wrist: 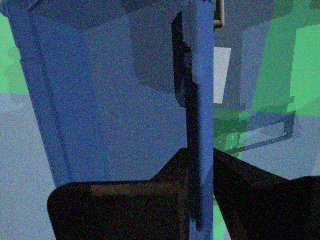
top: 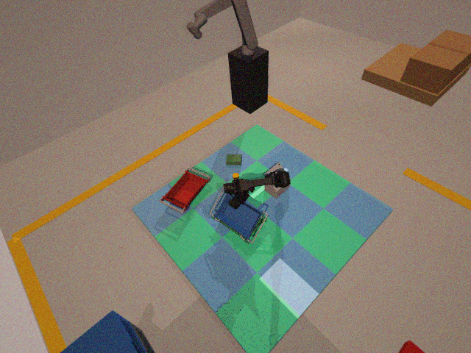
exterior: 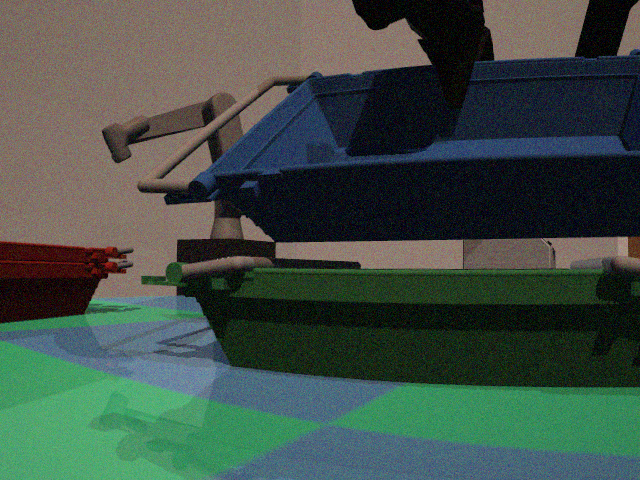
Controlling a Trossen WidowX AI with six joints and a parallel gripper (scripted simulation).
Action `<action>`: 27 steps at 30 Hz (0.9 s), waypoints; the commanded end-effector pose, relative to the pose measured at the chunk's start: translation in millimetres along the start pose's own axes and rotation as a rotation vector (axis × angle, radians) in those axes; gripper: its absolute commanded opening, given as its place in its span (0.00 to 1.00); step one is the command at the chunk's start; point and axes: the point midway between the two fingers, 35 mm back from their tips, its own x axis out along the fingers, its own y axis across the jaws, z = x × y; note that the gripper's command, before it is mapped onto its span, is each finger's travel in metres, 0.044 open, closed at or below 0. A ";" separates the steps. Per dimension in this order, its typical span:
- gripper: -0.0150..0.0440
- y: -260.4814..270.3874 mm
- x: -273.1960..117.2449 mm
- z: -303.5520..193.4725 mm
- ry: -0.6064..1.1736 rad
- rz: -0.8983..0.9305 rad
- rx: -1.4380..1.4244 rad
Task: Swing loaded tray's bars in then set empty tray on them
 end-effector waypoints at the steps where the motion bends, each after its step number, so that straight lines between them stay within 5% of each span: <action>1: 0.25 1.8 -5.0 0.5 -0.001 0.021 0.002; 27: 0.25 19.1 -5.8 16.8 -0.002 0.021 0.001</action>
